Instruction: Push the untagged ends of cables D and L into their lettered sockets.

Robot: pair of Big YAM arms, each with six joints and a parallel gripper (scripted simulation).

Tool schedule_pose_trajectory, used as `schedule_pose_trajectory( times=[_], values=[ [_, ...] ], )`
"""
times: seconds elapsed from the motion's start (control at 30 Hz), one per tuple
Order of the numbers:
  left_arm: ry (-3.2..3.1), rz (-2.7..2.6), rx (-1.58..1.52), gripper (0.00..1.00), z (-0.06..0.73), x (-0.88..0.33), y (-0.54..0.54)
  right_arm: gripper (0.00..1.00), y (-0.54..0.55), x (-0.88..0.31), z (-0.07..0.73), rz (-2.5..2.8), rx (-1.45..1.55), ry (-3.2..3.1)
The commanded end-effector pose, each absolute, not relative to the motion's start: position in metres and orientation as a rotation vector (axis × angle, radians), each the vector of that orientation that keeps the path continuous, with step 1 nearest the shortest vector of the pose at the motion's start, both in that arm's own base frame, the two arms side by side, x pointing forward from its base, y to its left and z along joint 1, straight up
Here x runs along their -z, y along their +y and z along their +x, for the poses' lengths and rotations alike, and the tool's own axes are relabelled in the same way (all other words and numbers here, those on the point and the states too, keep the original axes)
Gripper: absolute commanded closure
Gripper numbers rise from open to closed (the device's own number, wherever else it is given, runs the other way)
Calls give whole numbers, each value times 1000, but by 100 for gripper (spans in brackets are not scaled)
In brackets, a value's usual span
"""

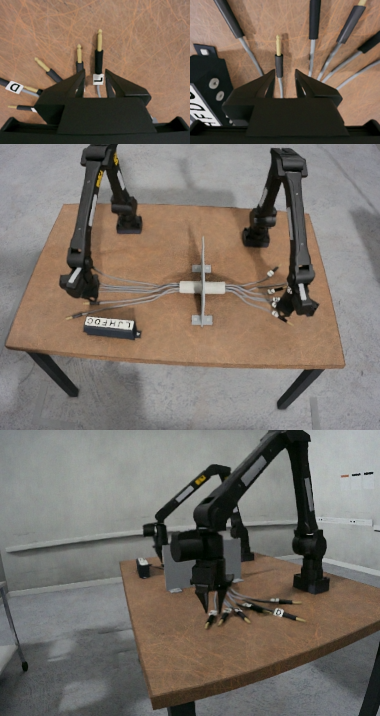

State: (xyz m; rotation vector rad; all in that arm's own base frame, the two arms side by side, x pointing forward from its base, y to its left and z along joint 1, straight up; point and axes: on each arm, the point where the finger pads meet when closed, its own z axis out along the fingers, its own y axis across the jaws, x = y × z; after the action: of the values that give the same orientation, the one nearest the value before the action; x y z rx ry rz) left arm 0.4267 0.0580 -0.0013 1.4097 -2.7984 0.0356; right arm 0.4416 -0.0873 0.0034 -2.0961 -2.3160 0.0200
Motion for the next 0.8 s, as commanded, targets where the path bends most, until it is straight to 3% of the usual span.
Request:
schedule_pose_trajectory(
  times=[0.0, 0.63, 0.67, 0.77],
  values=[
    [-2832, 1416, -55, 65, 440, -10, 63, 65, -90, -22, 463, -2133, 24, -2336],
    [-2826, 1410, -52, 65, 451, 24, 68, 65, -89, 20, 464, -2115, 3, -2323],
    [-2826, 1410, -52, 74, 451, 24, 68, 74, -89, 20, 464, -2115, 3, -2323],
    [-2842, 1417, -61, 78, 453, 16, 68, 78, -91, 5, 476, -2152, 37, -2336]
  ],
)
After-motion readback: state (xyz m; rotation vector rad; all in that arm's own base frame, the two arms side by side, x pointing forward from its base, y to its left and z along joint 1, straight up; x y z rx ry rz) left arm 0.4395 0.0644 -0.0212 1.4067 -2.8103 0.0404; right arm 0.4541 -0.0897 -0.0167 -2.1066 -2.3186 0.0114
